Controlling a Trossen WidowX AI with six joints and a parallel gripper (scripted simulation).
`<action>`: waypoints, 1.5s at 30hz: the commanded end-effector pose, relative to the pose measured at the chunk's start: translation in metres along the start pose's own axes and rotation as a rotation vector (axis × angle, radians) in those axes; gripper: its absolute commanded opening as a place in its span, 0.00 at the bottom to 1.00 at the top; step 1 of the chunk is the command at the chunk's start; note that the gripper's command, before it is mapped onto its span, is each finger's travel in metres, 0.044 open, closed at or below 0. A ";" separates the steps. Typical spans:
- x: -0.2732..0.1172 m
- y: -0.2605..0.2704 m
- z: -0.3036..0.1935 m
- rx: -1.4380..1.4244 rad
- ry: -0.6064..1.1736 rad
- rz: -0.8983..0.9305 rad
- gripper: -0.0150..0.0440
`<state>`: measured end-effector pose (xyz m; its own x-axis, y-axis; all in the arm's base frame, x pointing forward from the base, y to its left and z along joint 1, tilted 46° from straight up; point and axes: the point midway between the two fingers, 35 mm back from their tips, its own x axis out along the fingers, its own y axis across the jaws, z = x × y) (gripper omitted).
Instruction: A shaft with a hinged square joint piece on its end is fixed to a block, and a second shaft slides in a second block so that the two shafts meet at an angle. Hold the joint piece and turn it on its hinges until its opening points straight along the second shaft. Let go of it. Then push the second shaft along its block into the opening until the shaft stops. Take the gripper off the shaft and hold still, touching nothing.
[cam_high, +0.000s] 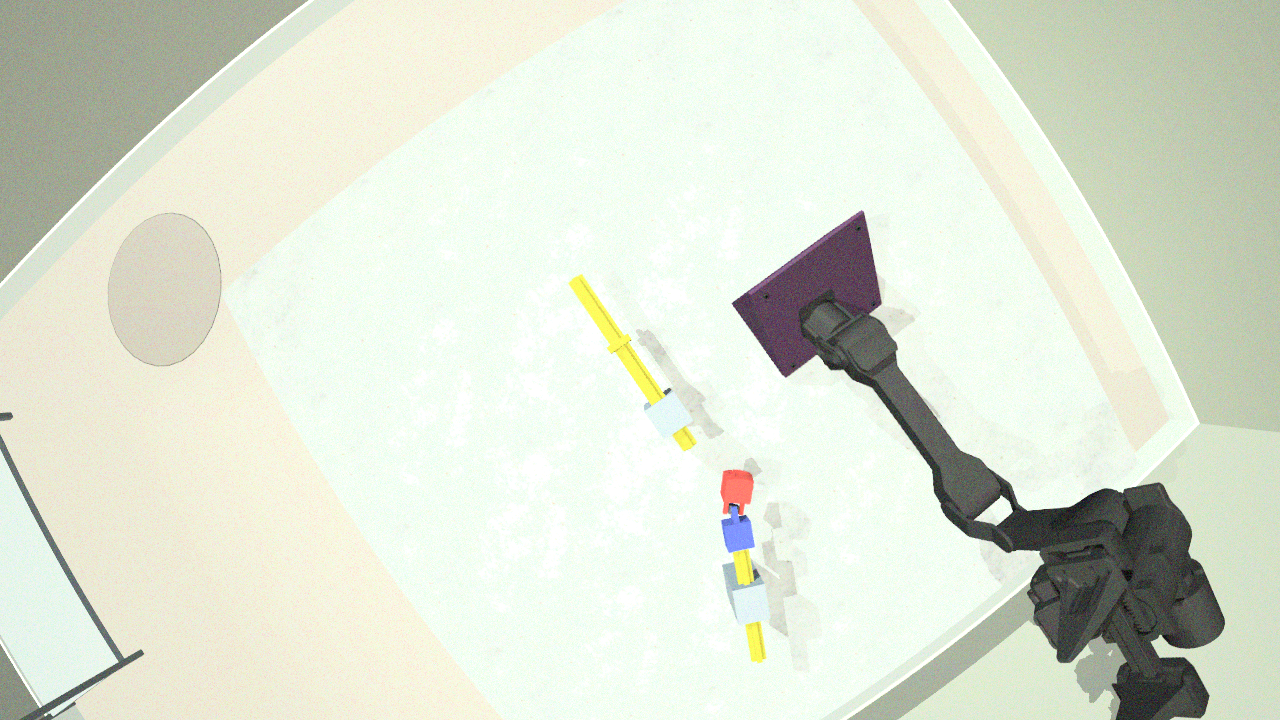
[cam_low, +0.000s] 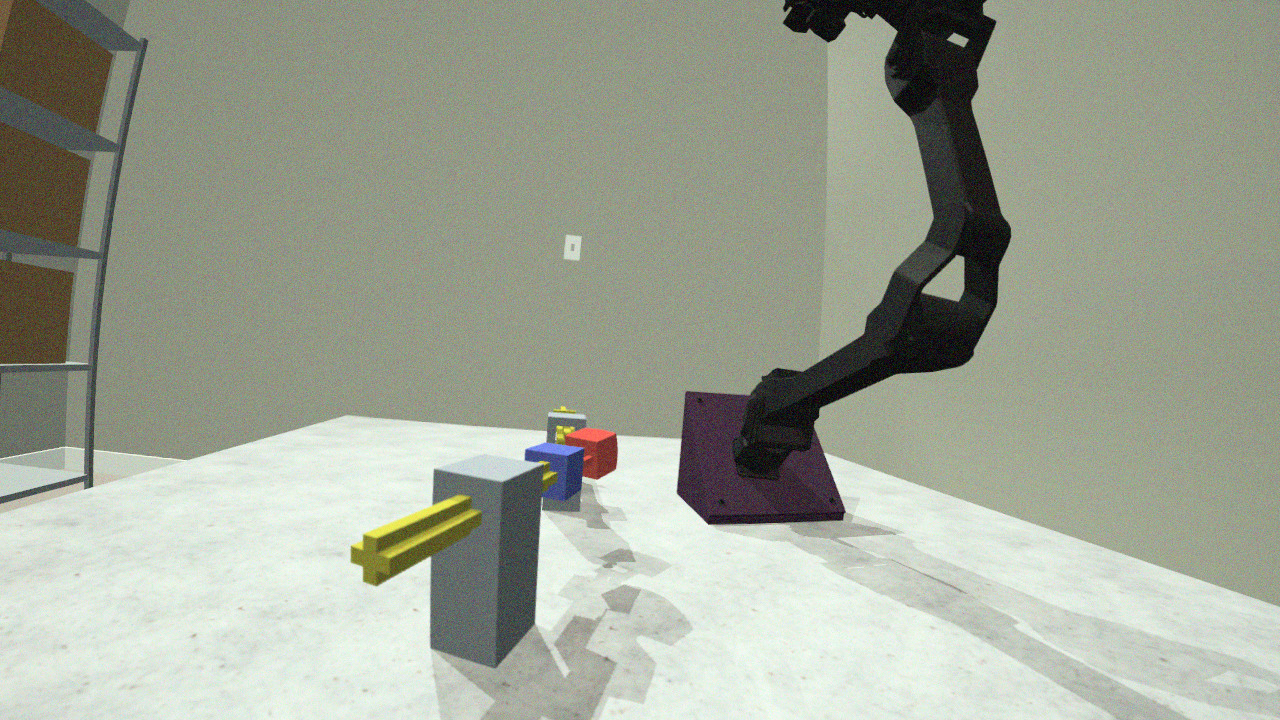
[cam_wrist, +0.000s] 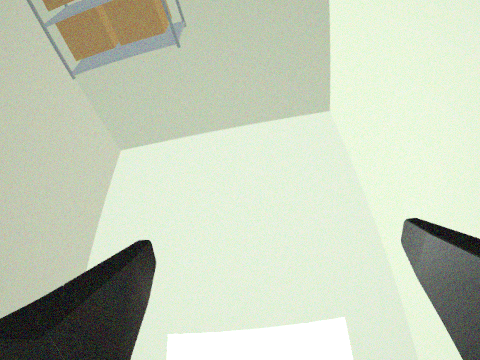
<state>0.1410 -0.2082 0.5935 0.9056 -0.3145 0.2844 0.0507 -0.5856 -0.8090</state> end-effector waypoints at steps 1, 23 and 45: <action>0.005 0.019 0.000 0.113 -0.005 0.026 1.00; 0.035 0.139 0.047 0.802 -0.075 0.291 1.00; 0.031 0.236 0.156 1.393 -0.135 0.747 1.00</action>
<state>0.2437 -0.2454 0.3473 0.9387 -0.1249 -0.3212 -0.1193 0.7566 -0.6429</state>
